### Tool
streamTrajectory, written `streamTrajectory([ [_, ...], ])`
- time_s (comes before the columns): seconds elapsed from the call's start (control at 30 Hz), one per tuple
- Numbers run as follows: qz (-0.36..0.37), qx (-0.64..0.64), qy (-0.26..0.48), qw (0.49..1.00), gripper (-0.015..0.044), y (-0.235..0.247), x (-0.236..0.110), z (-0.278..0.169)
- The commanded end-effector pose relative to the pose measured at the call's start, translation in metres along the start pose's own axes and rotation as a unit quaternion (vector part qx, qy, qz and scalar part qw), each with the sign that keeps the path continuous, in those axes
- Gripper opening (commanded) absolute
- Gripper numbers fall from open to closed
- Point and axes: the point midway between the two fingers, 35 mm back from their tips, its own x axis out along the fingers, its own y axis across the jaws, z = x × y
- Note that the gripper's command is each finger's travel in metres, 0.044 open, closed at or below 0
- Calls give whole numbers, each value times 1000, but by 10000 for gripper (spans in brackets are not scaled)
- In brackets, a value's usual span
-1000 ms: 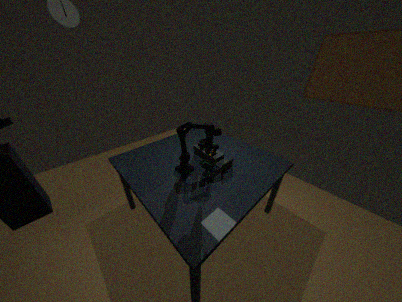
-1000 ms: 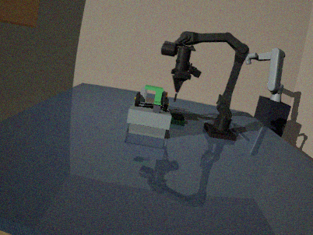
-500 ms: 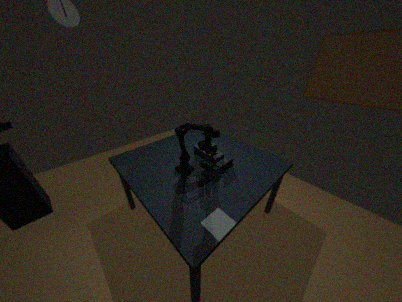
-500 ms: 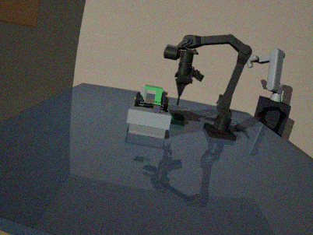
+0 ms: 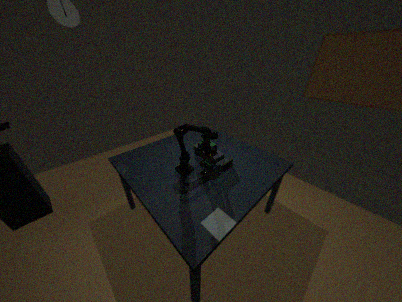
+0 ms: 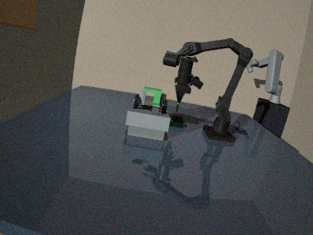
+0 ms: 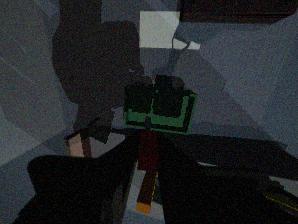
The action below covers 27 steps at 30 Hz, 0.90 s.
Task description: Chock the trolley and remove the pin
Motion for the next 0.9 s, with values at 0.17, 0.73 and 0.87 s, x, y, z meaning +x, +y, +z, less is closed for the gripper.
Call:
streamTrajectory([
  [0.17,30,2,2,1000,0,10,27,1],
  [0.73,31,2,2,1000,131,17,49,1],
  [0.87,31,2,2,1000,190,14,49,1],
])
